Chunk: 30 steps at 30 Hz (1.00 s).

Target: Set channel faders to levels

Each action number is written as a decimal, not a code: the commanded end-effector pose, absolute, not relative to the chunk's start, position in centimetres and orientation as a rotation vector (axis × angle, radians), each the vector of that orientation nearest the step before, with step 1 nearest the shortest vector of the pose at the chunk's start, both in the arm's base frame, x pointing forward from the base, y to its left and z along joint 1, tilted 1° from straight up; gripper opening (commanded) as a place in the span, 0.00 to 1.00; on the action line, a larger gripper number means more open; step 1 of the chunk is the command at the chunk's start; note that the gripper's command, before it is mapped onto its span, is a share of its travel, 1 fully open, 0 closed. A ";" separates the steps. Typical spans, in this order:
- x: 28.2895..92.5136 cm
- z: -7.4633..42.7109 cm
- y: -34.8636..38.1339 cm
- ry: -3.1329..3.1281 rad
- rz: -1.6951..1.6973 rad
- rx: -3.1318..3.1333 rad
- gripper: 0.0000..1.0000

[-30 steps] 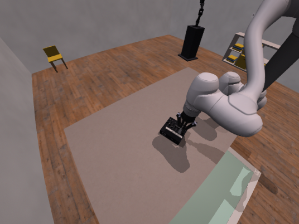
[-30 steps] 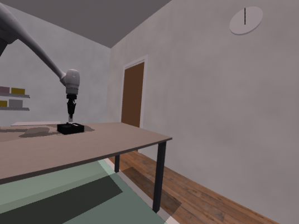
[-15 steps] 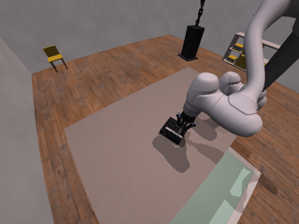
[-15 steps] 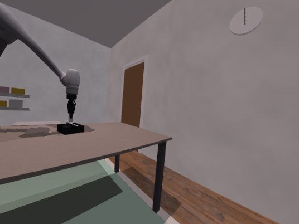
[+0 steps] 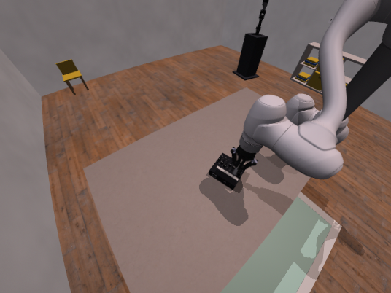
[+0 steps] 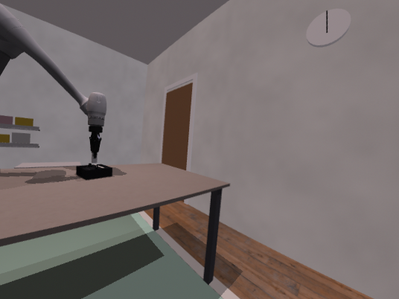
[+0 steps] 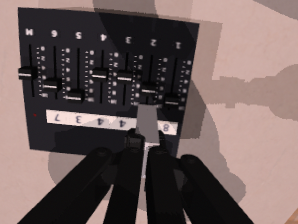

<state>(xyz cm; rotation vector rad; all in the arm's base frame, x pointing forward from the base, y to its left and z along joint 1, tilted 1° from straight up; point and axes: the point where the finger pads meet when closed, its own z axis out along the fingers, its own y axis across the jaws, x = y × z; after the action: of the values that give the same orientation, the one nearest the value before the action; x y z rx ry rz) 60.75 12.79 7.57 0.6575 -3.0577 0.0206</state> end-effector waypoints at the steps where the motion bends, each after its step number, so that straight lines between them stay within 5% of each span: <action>1: 60.8 7.6 12.8 -3.058 0.020 0.658 0.00; 30: 60.7 6.8 12.8 -3.058 0.020 0.658 0.00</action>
<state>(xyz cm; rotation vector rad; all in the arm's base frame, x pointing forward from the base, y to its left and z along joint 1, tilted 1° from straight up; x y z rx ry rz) 60.74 12.78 6.96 0.6575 -3.0577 0.0206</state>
